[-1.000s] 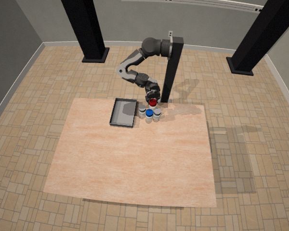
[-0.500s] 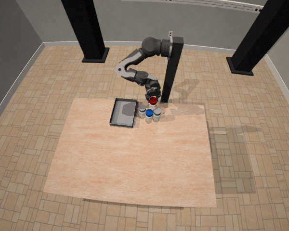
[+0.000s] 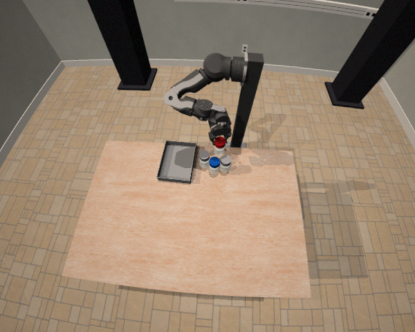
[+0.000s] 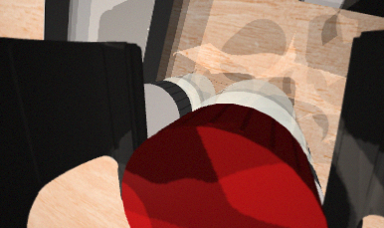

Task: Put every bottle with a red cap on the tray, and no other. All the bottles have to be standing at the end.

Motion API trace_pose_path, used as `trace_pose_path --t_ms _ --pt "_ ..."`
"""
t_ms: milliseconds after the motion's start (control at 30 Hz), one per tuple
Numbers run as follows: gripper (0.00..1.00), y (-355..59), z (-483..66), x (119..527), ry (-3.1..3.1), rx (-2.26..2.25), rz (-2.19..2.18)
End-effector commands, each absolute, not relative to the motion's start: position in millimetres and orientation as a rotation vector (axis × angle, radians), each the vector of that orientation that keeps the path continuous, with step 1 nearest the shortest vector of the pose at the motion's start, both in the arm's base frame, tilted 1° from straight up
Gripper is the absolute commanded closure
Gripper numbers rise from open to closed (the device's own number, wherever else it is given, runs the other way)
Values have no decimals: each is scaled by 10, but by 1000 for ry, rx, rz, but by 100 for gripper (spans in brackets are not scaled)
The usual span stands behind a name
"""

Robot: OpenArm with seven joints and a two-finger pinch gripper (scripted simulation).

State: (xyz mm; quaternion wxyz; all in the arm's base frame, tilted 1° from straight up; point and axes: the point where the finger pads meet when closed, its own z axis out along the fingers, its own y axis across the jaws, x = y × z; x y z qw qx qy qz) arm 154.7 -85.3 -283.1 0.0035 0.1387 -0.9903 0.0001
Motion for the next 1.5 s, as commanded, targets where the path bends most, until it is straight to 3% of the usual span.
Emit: trace_pose_path --t_ms 0,700,1467 --pt "100 -857 -2776 1565 -3112 428 7" --pt "100 -940 -2646 1591 -3109 429 4" --pt "100 -1686 -2645 1833 -3110 429 6"
